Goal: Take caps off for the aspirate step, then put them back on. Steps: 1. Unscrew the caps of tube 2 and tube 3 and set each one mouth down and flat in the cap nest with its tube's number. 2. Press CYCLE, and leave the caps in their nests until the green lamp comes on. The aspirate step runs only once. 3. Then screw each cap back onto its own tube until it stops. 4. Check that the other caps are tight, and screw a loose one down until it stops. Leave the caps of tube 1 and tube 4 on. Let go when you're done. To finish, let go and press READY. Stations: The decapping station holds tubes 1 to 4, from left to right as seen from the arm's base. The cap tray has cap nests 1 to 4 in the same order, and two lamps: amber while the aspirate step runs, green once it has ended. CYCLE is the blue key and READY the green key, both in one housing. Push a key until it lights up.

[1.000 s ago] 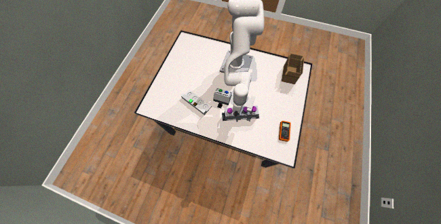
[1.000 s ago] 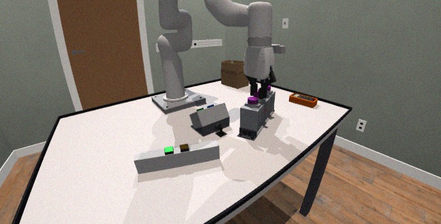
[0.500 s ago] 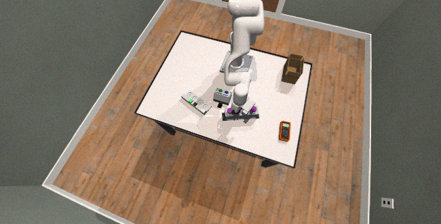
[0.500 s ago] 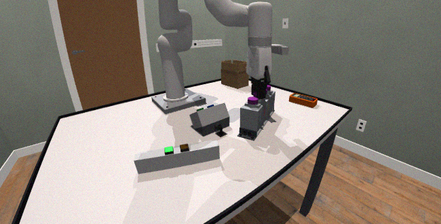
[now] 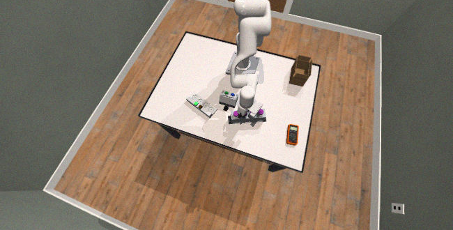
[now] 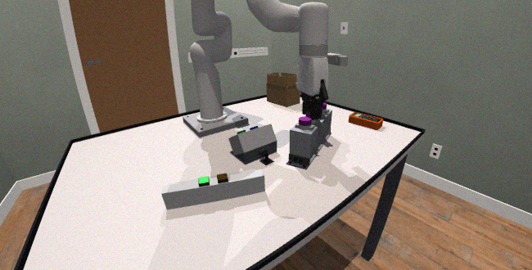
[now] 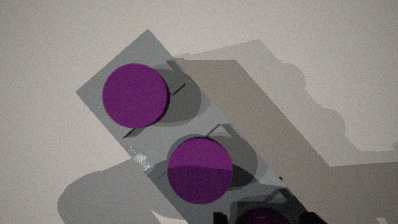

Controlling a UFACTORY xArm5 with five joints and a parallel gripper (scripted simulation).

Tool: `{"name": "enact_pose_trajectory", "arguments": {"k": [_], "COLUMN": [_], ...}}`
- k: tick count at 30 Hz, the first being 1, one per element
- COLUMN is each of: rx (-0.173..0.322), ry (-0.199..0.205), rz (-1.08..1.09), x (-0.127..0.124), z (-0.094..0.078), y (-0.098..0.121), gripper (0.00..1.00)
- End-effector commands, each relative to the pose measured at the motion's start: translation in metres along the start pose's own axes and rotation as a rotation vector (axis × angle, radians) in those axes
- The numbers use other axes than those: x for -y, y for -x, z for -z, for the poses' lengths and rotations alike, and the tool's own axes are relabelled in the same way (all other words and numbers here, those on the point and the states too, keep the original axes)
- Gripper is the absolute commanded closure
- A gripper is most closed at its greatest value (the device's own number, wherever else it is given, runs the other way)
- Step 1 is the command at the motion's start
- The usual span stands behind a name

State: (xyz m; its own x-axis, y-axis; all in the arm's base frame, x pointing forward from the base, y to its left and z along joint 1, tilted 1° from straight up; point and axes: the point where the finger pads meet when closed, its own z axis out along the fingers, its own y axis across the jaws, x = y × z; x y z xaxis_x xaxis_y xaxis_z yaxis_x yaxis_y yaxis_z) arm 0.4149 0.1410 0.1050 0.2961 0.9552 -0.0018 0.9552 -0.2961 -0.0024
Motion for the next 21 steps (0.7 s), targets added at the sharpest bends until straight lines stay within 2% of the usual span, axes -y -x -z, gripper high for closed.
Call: {"name": "enact_pose_trajectory", "arguments": {"k": [1,6,8,10,21], "rx": [0.005,0.006,0.006,0.006,0.008], "ry": [0.008,0.008,0.008,0.007,0.006], "rz": [0.279,0.481,0.481,0.635,1.066], "x": [-0.0012,-0.0012,-0.0012,-0.0012,-0.0012], "z": [0.0018,0.0018,0.0018,0.0018,0.0018], "y": [-0.0009,-0.0009,-0.0009,-0.0009,-0.0009], "gripper": [0.54,0.54,0.54,0.54,0.54]}}
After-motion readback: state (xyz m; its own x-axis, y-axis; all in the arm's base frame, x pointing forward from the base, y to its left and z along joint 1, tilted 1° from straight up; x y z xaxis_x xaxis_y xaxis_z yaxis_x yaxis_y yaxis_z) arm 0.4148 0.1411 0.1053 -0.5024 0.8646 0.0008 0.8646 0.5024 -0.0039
